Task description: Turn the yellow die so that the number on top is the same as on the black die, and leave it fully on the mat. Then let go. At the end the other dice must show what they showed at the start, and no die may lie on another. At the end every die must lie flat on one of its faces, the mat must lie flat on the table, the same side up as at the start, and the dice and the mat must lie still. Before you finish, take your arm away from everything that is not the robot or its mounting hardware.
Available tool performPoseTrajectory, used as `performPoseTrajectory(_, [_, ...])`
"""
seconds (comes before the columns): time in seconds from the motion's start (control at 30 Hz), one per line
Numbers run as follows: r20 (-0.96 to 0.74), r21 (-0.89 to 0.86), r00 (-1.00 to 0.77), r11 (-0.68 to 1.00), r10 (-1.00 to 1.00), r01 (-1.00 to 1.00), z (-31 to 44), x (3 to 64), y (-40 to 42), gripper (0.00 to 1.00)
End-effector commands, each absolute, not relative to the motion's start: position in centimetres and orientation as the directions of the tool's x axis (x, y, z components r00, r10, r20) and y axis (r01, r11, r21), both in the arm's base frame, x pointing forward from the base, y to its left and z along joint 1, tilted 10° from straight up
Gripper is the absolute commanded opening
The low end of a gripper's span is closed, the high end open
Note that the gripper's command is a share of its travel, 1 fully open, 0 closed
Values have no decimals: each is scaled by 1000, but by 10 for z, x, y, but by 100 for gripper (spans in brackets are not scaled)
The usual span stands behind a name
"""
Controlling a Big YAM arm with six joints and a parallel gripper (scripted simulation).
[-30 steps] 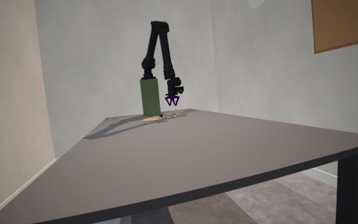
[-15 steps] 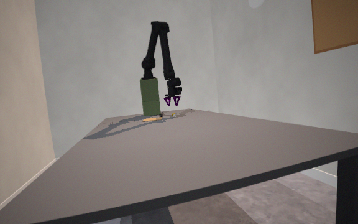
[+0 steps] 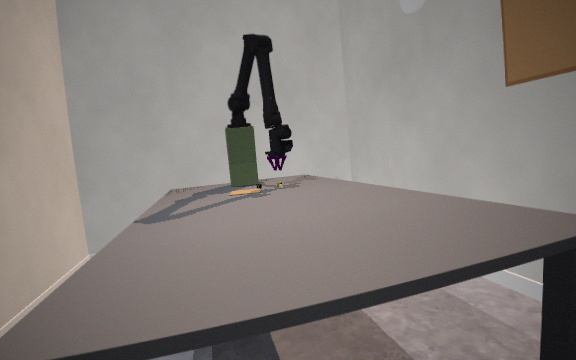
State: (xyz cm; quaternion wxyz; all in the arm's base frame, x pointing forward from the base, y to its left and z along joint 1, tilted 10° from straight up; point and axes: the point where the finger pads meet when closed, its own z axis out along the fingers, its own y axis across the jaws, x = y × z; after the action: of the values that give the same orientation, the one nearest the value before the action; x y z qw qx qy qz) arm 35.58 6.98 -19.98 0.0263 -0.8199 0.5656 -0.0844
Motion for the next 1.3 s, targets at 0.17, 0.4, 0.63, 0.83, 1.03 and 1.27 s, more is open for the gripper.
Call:
performPoseTrajectory(0.17, [105,-147,348,-361,-931,-921,-200,362,69,34])
performPoseTrajectory(0.4, [105,-147,348,-361,-931,-921,-200,362,69,34])
performPoseTrajectory(0.63, [105,-147,348,-361,-931,-921,-201,362,69,34])
performPoseTrajectory(0.83, [105,-149,347,-360,-932,-921,-203,362,69,34])
performPoseTrajectory(1.03, [105,-149,347,-360,-932,-921,-205,362,69,34])
performPoseTrajectory(1.27, [105,-149,349,-362,-931,-920,-212,363,69,34])
